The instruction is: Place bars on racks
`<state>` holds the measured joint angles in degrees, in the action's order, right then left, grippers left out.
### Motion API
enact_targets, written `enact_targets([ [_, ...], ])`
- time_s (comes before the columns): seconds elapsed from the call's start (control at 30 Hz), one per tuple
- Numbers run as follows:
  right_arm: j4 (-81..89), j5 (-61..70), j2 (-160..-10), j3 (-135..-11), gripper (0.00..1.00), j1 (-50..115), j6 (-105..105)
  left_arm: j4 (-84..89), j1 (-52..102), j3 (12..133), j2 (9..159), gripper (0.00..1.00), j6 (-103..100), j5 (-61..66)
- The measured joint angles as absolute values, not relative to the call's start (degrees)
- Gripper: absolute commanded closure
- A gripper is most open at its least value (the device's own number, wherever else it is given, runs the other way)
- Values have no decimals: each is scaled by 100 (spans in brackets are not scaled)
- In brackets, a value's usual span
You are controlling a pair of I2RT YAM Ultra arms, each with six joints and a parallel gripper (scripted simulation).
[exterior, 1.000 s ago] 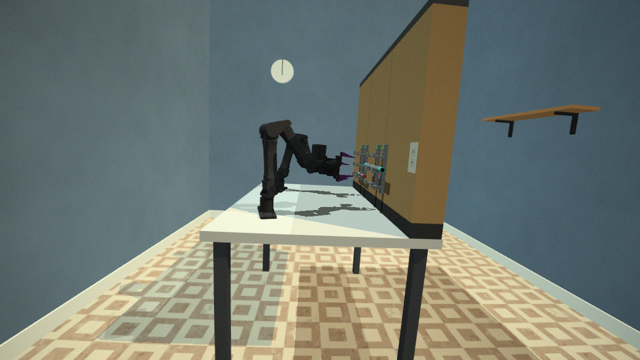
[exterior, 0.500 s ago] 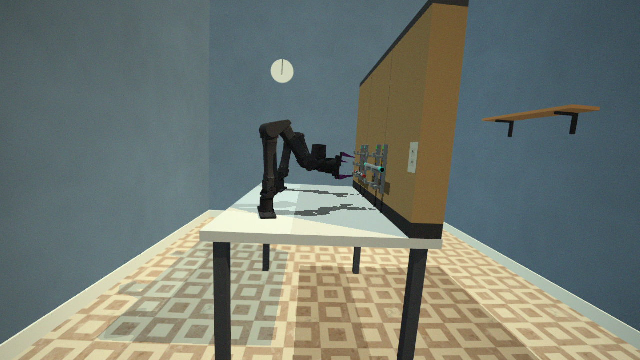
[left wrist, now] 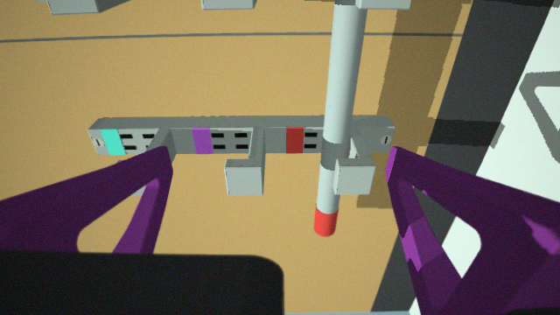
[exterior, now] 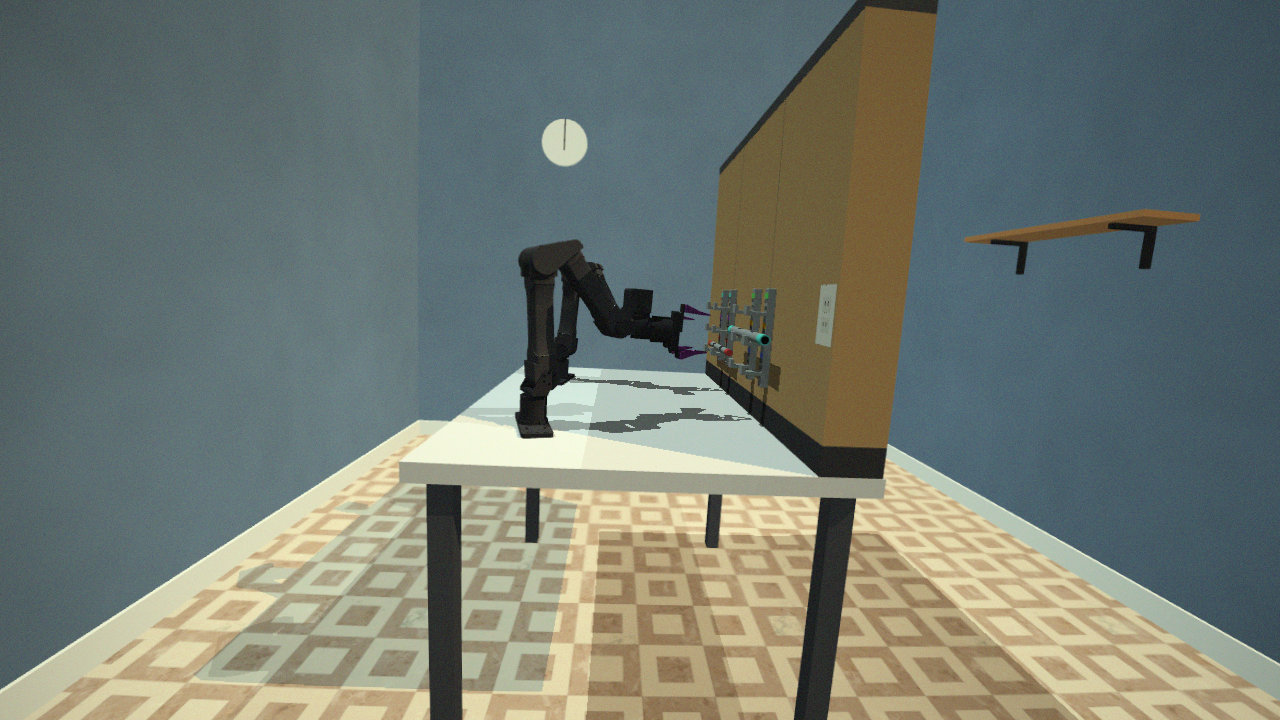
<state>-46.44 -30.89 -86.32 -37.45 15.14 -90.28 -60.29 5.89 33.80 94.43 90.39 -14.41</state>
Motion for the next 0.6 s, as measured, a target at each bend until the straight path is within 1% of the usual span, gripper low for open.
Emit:
enact_targets([
  [0.6,-4644,-3089,-8632,-3745,0,1514,-9028,-5487,642,3310,8886,0,9039,-1492],
])
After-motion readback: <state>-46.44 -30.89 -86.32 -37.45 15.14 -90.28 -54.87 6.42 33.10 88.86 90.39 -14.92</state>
